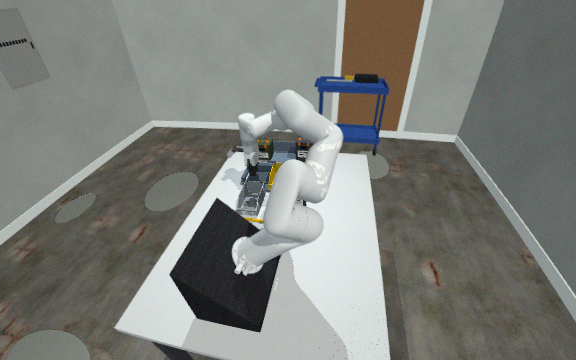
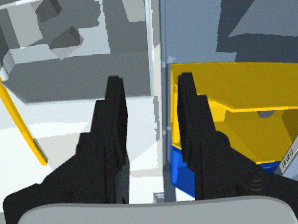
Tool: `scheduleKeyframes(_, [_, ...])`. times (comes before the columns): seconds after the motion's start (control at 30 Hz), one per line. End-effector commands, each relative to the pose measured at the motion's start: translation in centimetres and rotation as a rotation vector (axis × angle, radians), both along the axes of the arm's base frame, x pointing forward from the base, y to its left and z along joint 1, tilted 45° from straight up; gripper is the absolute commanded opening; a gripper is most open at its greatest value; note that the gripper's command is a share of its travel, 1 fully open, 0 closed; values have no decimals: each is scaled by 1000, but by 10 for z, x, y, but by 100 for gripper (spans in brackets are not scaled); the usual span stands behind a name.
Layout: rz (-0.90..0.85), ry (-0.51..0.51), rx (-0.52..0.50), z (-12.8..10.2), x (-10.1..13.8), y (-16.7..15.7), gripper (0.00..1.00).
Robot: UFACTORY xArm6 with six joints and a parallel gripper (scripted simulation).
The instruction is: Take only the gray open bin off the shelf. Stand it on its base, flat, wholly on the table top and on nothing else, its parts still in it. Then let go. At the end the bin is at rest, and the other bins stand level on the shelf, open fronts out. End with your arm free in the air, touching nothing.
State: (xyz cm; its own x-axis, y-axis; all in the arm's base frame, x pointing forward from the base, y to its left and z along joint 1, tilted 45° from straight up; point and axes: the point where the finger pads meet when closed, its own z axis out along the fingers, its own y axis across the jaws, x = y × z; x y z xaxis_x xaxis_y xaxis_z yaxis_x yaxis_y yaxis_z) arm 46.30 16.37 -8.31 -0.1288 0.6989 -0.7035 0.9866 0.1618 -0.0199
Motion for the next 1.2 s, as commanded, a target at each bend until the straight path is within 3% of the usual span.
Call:
scheduleKeyframes(0.0, [2, -3, 2, 1, 1, 2, 33])
scheduleKeyframes(1.17, [2, -3, 2, -4, 2, -4, 33])
